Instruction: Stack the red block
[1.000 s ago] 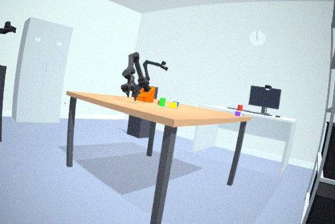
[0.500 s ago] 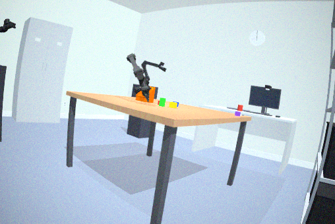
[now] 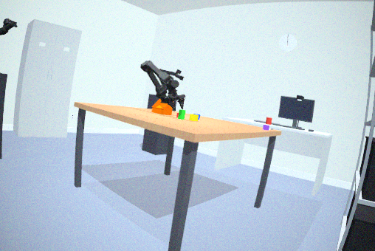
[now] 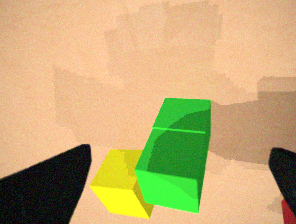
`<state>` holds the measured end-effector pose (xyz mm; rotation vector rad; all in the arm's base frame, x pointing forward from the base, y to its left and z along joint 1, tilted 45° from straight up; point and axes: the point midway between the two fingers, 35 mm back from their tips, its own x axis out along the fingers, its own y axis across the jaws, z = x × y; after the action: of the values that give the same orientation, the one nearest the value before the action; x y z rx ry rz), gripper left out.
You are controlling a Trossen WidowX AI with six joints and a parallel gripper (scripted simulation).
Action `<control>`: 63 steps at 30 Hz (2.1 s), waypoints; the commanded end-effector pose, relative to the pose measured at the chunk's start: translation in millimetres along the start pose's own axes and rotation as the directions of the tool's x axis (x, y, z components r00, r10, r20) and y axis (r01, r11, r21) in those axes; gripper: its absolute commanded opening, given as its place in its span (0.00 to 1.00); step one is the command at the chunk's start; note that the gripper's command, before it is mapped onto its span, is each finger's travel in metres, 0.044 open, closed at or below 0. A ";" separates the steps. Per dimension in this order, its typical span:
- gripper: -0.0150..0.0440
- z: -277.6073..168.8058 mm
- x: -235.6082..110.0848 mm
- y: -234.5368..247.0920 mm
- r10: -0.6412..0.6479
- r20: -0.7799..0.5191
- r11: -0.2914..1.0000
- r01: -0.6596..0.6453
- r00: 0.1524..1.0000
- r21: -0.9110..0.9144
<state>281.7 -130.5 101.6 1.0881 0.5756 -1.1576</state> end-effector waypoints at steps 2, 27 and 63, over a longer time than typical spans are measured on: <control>1.00 -22.4 -0.1 -1.8 -0.035 -0.010 0.989 0.033 0.999 -0.141; 1.00 -119.7 -16.8 -81.2 -0.299 0.295 0.187 0.359 0.908 -0.914; 1.00 -101.1 39.3 -106.4 -0.280 0.352 0.052 0.380 0.893 -0.924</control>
<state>215.1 -54.0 -8.6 -0.3438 1.3384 -0.8386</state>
